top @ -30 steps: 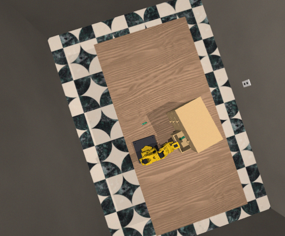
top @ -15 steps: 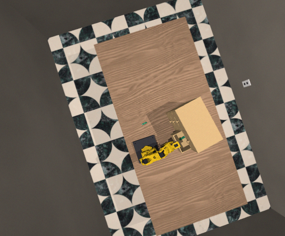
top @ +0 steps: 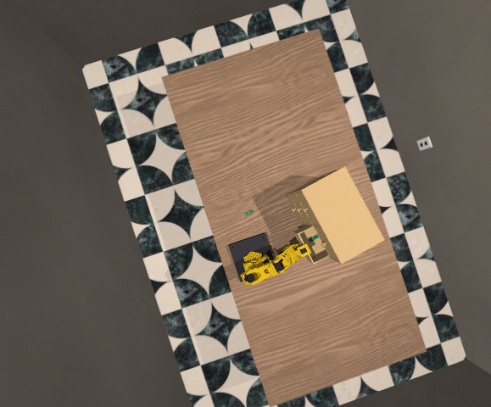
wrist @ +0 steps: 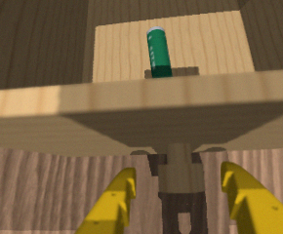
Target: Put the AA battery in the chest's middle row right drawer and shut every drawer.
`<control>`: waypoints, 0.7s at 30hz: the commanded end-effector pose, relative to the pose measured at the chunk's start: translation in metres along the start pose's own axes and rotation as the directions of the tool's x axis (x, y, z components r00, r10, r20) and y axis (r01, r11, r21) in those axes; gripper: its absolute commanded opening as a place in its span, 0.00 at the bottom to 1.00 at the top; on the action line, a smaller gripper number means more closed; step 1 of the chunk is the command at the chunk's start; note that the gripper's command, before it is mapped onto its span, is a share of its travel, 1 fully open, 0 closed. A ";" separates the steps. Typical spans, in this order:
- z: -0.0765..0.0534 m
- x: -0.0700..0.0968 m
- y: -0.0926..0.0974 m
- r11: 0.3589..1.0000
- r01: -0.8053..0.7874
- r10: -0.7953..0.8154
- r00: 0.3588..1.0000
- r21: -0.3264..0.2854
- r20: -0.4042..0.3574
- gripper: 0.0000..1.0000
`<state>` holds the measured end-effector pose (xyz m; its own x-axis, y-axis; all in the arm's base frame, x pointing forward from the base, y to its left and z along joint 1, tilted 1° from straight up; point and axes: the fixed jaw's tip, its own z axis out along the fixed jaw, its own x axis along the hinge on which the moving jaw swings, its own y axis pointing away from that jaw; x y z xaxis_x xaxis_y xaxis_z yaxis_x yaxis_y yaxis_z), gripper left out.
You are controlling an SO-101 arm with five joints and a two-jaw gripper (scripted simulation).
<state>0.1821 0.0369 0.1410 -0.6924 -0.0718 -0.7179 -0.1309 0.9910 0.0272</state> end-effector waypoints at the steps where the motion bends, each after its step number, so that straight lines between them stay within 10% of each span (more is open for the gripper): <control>1: 0.003 0.002 -0.002 1.000 -0.002 0.002 1.000 0.008 -0.007 0.21; 21: 0.004 0.003 -0.003 1.000 -0.004 0.004 1.000 0.011 -0.007 0.21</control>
<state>0.1828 0.0359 0.1380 -0.6961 -0.0682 -0.7147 -0.1250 0.9918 0.0271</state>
